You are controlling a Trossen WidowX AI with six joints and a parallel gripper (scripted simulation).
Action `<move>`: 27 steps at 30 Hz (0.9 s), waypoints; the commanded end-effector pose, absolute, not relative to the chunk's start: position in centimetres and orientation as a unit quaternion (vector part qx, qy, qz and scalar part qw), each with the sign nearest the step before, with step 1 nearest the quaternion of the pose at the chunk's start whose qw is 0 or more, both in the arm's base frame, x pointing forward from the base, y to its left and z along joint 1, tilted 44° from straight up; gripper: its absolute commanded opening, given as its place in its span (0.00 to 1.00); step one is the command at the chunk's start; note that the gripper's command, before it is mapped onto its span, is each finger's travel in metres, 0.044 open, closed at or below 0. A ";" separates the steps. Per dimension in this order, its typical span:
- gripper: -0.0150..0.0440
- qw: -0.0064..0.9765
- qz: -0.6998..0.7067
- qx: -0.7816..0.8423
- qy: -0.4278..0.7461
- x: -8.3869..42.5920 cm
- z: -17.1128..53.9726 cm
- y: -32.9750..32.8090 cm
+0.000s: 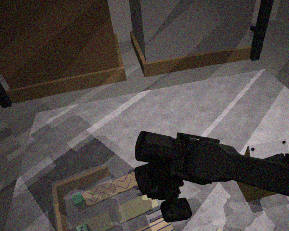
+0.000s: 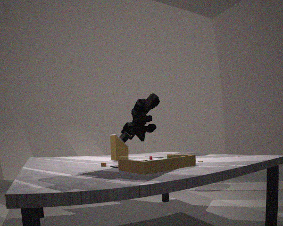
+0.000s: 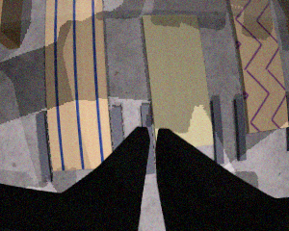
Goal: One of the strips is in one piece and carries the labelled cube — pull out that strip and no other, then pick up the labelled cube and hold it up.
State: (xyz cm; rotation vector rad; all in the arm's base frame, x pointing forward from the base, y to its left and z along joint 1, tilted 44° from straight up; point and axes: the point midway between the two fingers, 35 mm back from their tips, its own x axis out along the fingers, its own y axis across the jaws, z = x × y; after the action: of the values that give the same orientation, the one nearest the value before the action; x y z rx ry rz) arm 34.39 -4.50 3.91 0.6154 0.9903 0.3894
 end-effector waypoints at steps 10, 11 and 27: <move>0.25 0.704 0.314 0.201 0.604 34.9 2.7 1.6; 0.25 0.704 0.314 0.201 0.604 34.9 2.7 1.6; 0.25 0.704 0.314 0.201 0.605 35.2 1.6 2.8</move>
State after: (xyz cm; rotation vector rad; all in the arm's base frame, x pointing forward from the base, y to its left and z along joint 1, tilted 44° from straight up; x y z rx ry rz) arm 35.27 2.45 2.35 0.4371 1.3308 0.7016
